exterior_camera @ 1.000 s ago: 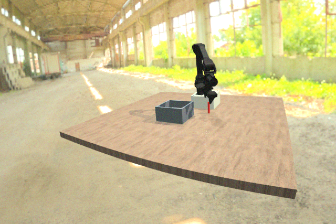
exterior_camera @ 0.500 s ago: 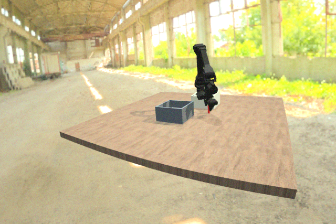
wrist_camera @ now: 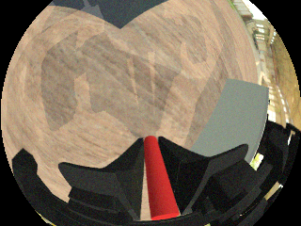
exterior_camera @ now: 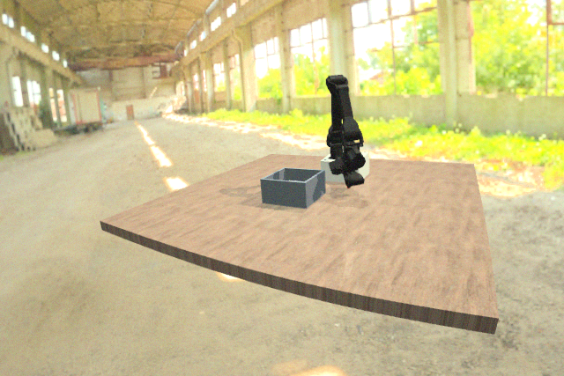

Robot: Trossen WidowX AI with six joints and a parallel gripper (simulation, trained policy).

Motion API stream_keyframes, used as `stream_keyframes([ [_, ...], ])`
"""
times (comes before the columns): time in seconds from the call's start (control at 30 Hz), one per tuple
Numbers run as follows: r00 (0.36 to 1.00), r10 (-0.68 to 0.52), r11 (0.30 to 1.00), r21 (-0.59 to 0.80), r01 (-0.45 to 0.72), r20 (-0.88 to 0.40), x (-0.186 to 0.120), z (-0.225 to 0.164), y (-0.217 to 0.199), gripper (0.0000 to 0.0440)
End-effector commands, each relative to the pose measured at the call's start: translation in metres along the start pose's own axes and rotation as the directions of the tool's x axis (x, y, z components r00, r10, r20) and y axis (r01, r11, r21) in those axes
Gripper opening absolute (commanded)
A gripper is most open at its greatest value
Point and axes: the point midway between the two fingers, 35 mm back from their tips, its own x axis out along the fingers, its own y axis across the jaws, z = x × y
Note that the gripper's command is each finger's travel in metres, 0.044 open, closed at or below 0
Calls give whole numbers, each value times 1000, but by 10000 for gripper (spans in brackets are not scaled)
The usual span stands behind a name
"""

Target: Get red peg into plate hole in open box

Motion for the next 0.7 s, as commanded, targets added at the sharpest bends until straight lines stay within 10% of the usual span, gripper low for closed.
stream_keyframes([
  [0.0,1000,-4,1000,-18,4,15,-4,0,2,0],
  [0.67,990,82,996,-36,-78,111,-84,21,15,0],
])
